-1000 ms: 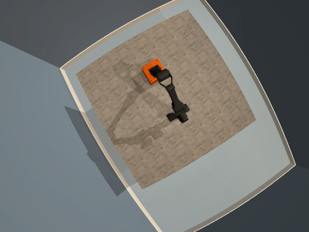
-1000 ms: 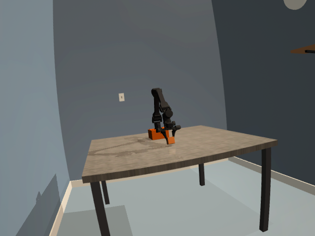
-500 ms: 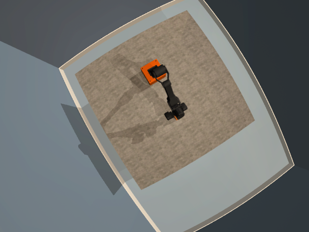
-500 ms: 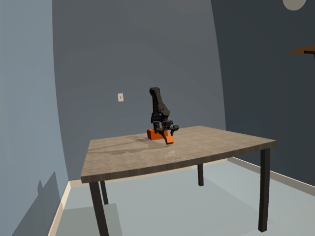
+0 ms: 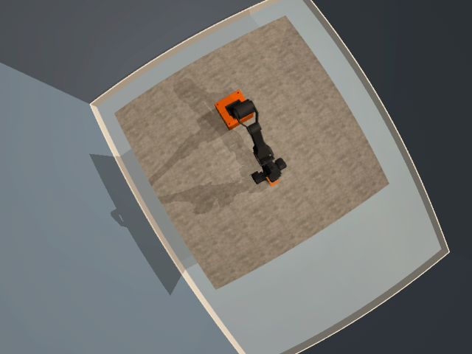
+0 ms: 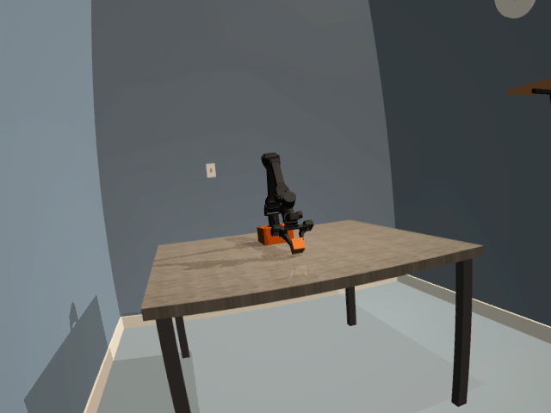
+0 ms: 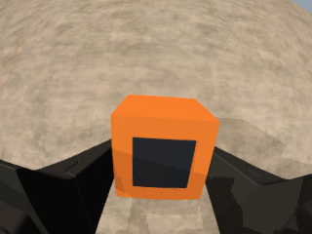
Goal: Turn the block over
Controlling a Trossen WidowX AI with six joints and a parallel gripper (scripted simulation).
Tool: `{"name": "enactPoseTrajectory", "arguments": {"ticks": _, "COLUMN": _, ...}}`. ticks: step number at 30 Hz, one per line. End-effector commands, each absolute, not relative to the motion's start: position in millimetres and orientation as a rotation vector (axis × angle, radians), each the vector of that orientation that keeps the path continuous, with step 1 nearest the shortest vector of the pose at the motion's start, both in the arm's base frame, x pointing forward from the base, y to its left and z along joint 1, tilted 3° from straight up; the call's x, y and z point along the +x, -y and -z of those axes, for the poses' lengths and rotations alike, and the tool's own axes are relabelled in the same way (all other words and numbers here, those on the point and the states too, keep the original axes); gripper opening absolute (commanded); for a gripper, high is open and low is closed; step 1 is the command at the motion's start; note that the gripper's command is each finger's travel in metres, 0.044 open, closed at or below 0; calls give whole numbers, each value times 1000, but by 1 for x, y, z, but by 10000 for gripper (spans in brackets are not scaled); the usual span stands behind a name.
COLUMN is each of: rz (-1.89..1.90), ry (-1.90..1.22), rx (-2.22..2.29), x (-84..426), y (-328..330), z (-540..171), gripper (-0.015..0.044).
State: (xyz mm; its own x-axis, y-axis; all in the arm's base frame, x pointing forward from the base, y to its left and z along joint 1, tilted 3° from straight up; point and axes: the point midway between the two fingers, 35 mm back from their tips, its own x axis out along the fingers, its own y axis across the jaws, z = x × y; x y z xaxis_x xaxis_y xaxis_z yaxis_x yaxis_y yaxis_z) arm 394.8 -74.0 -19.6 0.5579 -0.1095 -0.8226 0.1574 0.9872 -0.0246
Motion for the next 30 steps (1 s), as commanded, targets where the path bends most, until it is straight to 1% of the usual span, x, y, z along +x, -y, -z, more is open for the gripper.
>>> {"name": "enactPoseTrajectory", "arguments": {"ticks": 1, "rz": 153, "ry": -924, "rx": 47, "x": 396, "y": 74, "z": 30, "gripper": 0}}
{"name": "enactPoseTrajectory", "arguments": {"ticks": 15, "rz": 146, "ry": -720, "rx": 22, "x": 394, "y": 73, "z": 45, "gripper": 0}}
{"name": "enactPoseTrajectory", "arguments": {"ticks": 26, "rz": 154, "ry": -559, "rx": 14, "x": 383, "y": 72, "z": 42, "gripper": 0}}
{"name": "enactPoseTrajectory", "arguments": {"ticks": 30, "rz": 154, "ry": -547, "rx": 15, "x": 382, "y": 72, "z": 41, "gripper": 0}}
